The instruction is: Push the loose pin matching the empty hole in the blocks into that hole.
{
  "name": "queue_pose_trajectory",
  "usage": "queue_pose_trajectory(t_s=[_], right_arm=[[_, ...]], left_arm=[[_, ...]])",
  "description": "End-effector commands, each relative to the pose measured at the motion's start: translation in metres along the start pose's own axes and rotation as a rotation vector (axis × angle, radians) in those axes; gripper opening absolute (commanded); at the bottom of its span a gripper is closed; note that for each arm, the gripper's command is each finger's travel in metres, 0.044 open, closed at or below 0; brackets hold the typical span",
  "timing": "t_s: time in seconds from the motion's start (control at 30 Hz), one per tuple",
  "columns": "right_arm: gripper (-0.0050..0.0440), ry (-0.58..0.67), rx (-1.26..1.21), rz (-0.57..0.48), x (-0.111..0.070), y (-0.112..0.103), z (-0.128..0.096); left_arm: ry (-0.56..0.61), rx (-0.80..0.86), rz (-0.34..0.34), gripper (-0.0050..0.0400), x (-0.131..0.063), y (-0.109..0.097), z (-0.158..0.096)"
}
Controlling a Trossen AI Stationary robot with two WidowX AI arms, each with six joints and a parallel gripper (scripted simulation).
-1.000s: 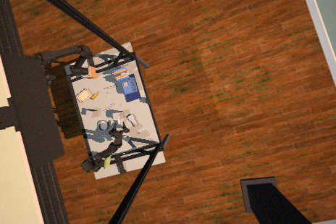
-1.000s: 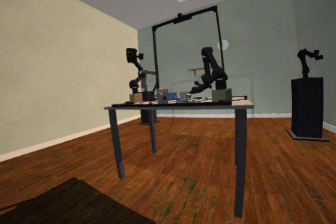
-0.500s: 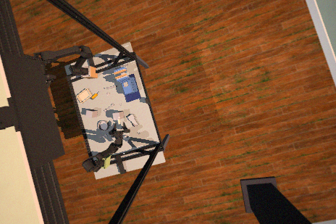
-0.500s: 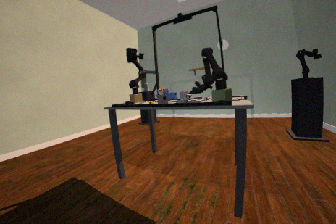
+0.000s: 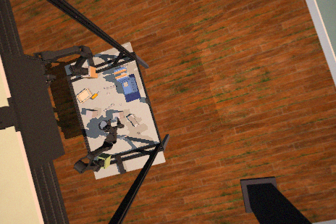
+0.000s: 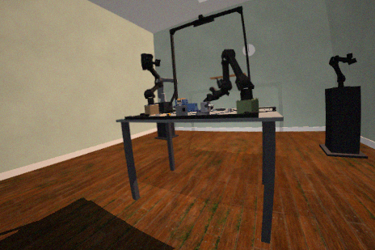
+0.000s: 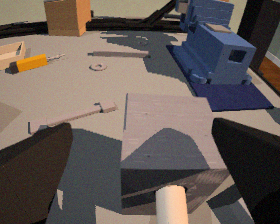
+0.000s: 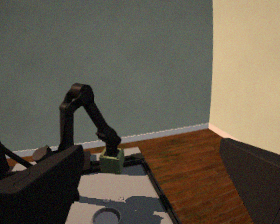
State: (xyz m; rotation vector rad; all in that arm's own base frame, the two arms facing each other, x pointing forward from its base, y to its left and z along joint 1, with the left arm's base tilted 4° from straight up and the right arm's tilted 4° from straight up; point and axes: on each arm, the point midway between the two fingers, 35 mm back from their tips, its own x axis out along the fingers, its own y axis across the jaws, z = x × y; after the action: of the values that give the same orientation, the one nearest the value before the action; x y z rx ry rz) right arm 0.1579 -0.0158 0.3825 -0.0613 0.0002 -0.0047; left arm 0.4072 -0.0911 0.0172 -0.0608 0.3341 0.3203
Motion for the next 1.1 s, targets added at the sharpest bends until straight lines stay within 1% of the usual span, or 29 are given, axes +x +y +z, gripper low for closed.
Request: queue_pose_trajectory(t_s=[0.0, 0.07, 0.17, 0.27, 0.33, 0.43, 0.53, 0.67, 0.83, 0.9, 1.03, 1.07], right_arm=[[0.0400, 0.000, -0.005, 0.005, 0.000, 0.001, 0.000], [0.0400, 0.000, -0.005, 0.005, 0.000, 0.001, 0.000], [0.0400, 0.000, -0.005, 0.005, 0.000, 0.001, 0.000], [0.0400, 0.000, -0.005, 0.005, 0.000, 0.001, 0.000], [0.0400, 0.000, -0.005, 0.005, 0.000, 0.001, 0.000], [0.0400, 0.000, -0.005, 0.005, 0.000, 0.001, 0.000], [0.0400, 0.000, -0.005, 0.005, 0.000, 0.001, 0.000], [0.0400, 0.000, -0.005, 0.005, 0.000, 0.001, 0.000], [0.0400, 0.000, -0.005, 0.005, 0.000, 0.001, 0.000], [0.0400, 0.000, -0.005, 0.005, 0.000, 0.001, 0.000], [0.0400, 0.000, -0.005, 0.005, 0.000, 0.001, 0.000], [0.0400, 0.000, -0.005, 0.005, 0.000, 0.001, 0.000]], left_arm=[[-0.002, -0.022, 0.002, 0.0400, 0.030, 0.034, 0.026], [-0.003, -0.024, -0.004, 0.0400, 0.045, 0.055, 0.036], [0.013, -0.012, -0.019, 0.0400, 0.062, 0.088, 0.040], [0.022, -0.001, -0.036, 0.0400, 0.075, 0.124, 0.043], [0.022, -0.001, -0.036, 0.0400, 0.075, 0.124, 0.043], [0.023, 0.011, -0.054, 0.0400, 0.082, 0.161, 0.045], [0.017, 0.024, -0.071, 0.0400, 0.085, 0.198, 0.047], [-0.001, 0.044, -0.094, 0.0400, 0.082, 0.249, 0.048], [-0.039, 0.076, -0.146, 0.0400, 0.065, 0.301, 0.045], [-0.039, 0.076, -0.146, 0.0400, 0.065, 0.301, 0.045], [-0.083, 0.108, -0.191, 0.0400, 0.044, 0.337, 0.043], [-0.080, 0.137, -0.215, 0.0400, 0.041, 0.332, 0.036]])
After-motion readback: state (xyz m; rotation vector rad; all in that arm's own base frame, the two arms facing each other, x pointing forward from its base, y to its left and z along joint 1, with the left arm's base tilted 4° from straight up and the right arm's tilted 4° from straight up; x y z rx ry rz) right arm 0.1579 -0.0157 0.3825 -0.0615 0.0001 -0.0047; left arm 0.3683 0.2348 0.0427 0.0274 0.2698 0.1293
